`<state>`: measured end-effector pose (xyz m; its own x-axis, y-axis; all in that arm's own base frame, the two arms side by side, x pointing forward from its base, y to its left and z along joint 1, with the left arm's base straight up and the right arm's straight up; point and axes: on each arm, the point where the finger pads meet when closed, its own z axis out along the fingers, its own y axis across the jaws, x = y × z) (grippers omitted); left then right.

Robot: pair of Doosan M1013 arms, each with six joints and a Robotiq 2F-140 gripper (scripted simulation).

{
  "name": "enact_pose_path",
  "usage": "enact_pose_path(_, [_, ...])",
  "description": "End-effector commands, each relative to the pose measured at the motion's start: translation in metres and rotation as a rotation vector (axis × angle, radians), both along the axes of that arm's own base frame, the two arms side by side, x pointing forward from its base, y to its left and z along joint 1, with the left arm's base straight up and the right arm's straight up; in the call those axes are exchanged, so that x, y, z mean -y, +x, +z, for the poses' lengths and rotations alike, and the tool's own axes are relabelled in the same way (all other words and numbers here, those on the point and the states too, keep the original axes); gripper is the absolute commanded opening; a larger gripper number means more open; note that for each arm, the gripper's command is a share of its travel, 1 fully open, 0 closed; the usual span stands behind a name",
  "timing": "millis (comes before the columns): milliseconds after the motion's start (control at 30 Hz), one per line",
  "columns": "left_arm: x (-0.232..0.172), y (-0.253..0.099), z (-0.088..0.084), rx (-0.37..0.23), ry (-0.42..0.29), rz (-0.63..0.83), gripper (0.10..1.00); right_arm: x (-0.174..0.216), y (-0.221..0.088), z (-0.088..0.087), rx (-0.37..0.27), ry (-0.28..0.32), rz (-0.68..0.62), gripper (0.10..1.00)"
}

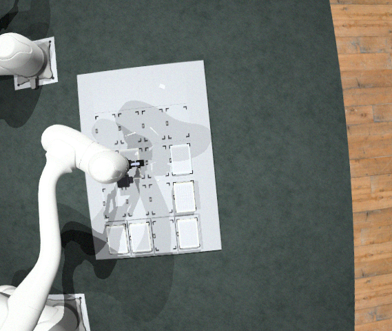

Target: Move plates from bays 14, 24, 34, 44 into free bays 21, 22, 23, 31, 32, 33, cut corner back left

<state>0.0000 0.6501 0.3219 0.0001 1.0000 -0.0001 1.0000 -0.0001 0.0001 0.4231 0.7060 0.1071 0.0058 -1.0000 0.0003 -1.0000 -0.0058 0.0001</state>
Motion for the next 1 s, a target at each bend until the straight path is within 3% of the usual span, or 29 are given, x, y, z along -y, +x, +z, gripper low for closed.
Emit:
enact_pose_path(0, [0.0,0.0,0.001,0.0,0.002,0.0,1.0,0.0,0.0,0.0,0.001,0.002,0.0,0.099])
enact_pose_path(967, [0.0,0.0,0.001,0.0,0.002,0.0,1.0,0.001,0.001,-0.033,0.001,0.002,0.0,0.099])
